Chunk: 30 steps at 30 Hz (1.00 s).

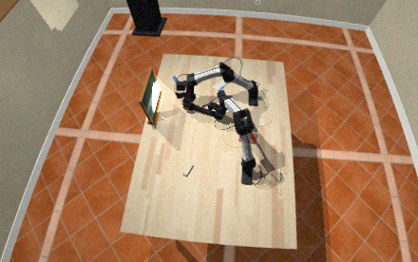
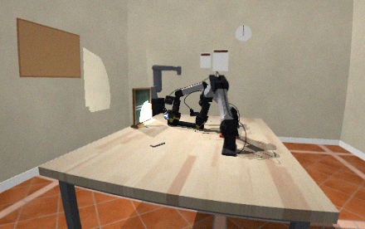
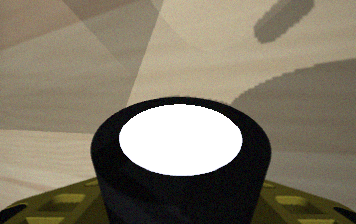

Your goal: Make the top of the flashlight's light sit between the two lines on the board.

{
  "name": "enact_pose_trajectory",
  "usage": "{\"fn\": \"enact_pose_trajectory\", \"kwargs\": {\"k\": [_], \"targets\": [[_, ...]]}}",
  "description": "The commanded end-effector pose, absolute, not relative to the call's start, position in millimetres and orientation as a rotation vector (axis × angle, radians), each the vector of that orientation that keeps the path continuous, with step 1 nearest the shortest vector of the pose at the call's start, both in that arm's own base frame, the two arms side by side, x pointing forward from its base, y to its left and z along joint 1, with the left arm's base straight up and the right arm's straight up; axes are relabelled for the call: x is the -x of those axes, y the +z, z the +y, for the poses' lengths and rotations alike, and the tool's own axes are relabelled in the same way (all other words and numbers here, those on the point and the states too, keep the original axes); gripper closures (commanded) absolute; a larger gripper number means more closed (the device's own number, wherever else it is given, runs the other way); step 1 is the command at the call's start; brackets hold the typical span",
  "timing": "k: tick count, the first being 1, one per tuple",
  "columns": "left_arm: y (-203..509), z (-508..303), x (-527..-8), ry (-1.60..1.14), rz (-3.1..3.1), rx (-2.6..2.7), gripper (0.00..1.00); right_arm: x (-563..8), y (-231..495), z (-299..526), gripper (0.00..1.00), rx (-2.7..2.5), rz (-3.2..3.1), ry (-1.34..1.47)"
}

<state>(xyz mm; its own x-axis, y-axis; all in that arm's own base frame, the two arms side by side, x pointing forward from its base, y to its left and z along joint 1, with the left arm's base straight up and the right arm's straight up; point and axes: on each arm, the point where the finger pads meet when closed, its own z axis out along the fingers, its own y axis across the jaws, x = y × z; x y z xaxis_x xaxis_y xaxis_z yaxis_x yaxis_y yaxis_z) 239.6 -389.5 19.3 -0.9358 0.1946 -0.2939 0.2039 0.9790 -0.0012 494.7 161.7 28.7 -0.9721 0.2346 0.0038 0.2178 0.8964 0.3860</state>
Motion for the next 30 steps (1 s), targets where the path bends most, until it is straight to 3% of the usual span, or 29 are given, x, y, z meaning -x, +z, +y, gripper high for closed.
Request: {"fn": "enact_pose_trajectory", "kwargs": {"k": [1, 7, 16, 22, 23, 30], "targets": [[36, -394, -240, -0.087, 2.791, -0.311, 0.7, -495, 17, 163, 0.5, -0.375, 3.034, 0.594], [36, -394, -240, -0.087, 2.79, -0.311, 0.7, -495, 16, 159, 0.5, -0.387, 3.036, 0.598], [36, -392, -239, -0.079, 2.794, -0.313, 0.7, -492, 22, 158, 0.5, -0.394, 3.091, 0.348], [36, -392, -239, -0.079, 2.794, -0.313, 0.7, -500, 24, 159, 0.5, -0.388, 3.066, 0.397], [36, -392, -239, -0.079, 2.794, -0.313, 0.7, -502, 24, 159, 0.0, -0.387, 3.059, 0.4], [36, -393, -240, -0.084, 2.792, -0.312, 0.7, -501, 23, 159, 0.0, -0.389, 3.065, 0.397]]}}
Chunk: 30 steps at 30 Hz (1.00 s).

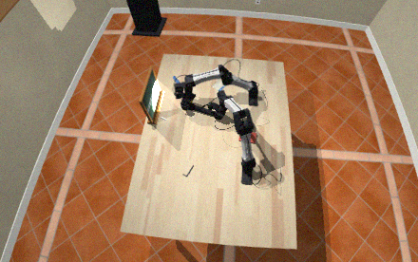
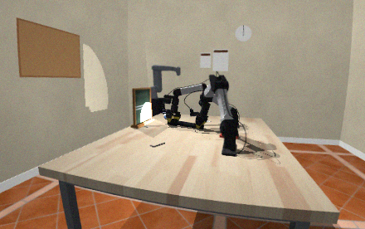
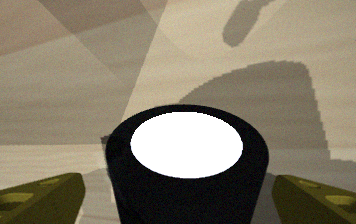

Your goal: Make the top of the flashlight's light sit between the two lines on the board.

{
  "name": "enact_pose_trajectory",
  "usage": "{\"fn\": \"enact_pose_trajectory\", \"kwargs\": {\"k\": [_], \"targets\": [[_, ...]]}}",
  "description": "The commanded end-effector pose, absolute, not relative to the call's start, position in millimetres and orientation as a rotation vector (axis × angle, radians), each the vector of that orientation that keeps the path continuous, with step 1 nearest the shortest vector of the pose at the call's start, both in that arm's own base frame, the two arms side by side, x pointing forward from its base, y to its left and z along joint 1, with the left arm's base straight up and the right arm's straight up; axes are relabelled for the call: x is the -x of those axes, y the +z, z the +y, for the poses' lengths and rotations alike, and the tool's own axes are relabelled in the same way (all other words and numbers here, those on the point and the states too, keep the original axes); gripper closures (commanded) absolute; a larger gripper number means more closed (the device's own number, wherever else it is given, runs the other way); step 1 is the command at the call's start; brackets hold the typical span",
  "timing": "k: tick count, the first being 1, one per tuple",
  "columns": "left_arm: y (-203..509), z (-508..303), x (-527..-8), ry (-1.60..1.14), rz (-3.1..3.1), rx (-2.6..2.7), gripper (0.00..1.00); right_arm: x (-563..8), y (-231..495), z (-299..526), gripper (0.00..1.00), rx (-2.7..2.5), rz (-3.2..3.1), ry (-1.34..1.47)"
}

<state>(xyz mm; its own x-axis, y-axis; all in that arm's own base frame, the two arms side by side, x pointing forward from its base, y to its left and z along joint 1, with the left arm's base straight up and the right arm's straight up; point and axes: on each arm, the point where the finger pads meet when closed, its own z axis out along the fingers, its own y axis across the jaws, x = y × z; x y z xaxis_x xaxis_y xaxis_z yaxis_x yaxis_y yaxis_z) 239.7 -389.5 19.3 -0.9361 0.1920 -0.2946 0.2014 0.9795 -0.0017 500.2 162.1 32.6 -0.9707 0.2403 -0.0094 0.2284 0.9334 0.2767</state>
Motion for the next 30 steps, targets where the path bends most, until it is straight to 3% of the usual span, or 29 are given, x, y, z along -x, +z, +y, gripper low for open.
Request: {"fn": "enact_pose_trajectory", "kwargs": {"k": [1, 17, 30], "targets": [[36, -393, -240, -0.084, 2.792, -0.312, 0.7, -501, 23, 159, 0.0, -0.389, 3.064, 0.398], [36, -393, -240, -0.084, 2.792, -0.312, 0.7, -502, 88, 149, 0.0, -0.362, 3.001, 0.453], [36, -393, -240, -0.084, 2.792, -0.312, 0.7, -497, 77, 152, 0.0, -0.357, 3.058, 0.434]]}}
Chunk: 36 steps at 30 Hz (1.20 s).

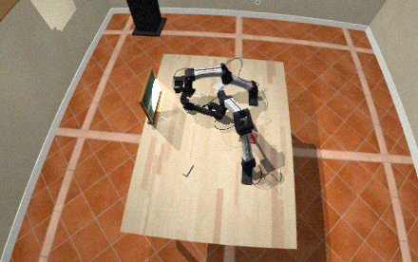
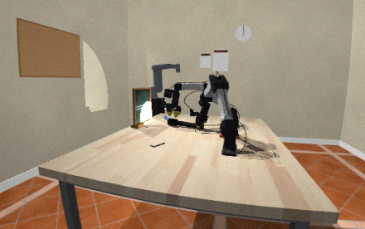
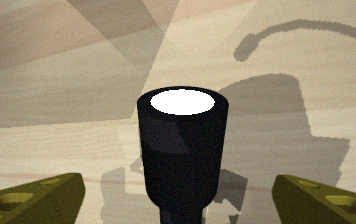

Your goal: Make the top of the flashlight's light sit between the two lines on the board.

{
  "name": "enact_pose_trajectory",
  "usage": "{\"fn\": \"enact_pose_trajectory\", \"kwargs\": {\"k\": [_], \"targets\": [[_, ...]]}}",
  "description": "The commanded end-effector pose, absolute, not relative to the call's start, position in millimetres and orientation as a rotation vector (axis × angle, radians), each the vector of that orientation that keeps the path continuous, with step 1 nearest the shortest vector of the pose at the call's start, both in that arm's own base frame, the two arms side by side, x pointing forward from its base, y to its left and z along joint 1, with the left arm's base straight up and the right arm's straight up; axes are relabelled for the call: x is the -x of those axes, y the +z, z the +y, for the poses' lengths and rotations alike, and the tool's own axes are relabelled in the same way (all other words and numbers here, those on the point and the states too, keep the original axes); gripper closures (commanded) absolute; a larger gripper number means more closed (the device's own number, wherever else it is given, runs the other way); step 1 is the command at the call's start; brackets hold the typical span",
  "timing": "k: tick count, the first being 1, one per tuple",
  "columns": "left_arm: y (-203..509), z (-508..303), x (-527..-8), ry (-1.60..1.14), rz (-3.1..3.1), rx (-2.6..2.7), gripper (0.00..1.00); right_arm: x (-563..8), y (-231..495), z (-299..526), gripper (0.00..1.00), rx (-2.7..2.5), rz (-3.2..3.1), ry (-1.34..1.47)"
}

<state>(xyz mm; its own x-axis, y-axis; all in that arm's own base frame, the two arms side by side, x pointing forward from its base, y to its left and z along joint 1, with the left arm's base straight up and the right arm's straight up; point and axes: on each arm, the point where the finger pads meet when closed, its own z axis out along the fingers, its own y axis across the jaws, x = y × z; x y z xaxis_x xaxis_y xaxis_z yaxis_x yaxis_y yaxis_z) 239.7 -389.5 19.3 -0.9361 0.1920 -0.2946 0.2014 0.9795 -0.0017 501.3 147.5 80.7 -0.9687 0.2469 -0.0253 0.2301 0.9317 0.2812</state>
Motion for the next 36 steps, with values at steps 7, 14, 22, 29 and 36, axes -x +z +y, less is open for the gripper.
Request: {"fn": "enact_pose_trajectory", "kwargs": {"k": [7, 14, 22, 29, 36], "targets": [[36, -393, -240, -0.084, 2.792, -0.312, 0.7, -499, 78, 147, 0.0, -0.372, 3.052, 0.441], [36, -393, -240, -0.084, 2.792, -0.312, 0.7, -494, 73, 150, 0.0, -0.362, 3.074, 0.423], [36, -393, -240, -0.084, 2.792, -0.312, 0.7, -490, 73, 151, 0.0, -0.362, 3.08, 0.428], [36, -393, -240, -0.084, 2.792, -0.312, 0.7, -503, 98, 146, 0.0, -0.347, 2.979, 0.531], [36, -393, -240, -0.084, 2.792, -0.312, 0.7, -505, 100, 145, 0.0, -0.323, 2.932, 0.645]]}}
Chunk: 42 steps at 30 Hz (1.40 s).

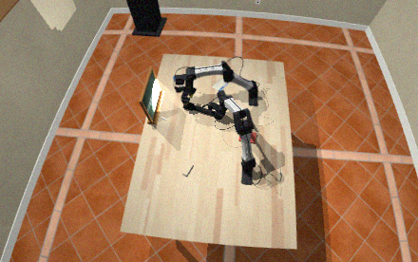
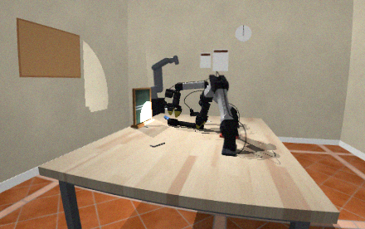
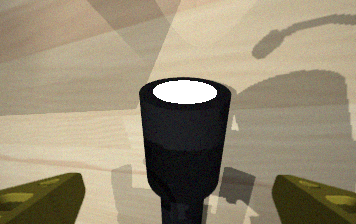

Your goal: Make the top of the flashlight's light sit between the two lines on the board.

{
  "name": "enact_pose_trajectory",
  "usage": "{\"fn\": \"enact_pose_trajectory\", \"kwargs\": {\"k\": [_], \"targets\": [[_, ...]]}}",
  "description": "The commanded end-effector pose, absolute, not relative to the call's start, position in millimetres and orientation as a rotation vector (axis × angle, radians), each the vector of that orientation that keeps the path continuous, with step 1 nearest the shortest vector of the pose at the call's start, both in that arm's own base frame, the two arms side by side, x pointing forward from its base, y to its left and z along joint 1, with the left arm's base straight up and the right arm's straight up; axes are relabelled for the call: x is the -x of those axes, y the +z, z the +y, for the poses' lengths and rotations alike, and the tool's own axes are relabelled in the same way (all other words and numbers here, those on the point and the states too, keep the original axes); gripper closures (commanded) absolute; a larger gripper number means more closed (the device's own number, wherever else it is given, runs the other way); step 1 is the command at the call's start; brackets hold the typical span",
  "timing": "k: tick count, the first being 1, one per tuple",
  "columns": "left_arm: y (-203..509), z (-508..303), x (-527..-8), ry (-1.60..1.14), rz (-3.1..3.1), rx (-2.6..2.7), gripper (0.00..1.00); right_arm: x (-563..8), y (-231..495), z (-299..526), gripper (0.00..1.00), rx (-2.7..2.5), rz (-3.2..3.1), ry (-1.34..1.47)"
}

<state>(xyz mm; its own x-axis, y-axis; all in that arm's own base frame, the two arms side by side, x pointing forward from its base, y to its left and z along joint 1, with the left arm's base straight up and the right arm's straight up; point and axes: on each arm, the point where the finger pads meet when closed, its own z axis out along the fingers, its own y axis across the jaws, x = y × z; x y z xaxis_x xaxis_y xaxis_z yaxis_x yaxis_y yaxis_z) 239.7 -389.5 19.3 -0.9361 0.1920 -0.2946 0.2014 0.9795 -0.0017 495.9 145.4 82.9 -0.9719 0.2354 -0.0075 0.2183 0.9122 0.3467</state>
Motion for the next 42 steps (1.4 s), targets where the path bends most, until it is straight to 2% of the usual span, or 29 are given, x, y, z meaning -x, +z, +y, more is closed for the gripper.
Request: {"fn": "enact_pose_trajectory", "kwargs": {"k": [1, 8, 10, 42], "targets": [[36, -393, -240, -0.084, 2.792, -0.312, 0.7, -505, 100, 147, 0.0, -0.308, 2.918, 0.677], [36, -393, -240, -0.084, 2.792, -0.312, 0.7, -499, 99, 142, 0.0, -0.35, 2.937, 0.65], [36, -393, -240, -0.084, 2.792, -0.312, 0.7, -496, 66, 137, 0.0, -0.389, 3.003, 0.61], [36, -393, -240, -0.084, 2.792, -0.312, 0.7, -490, 49, 149, 0.0, -0.367, 3.04, 0.589]]}}
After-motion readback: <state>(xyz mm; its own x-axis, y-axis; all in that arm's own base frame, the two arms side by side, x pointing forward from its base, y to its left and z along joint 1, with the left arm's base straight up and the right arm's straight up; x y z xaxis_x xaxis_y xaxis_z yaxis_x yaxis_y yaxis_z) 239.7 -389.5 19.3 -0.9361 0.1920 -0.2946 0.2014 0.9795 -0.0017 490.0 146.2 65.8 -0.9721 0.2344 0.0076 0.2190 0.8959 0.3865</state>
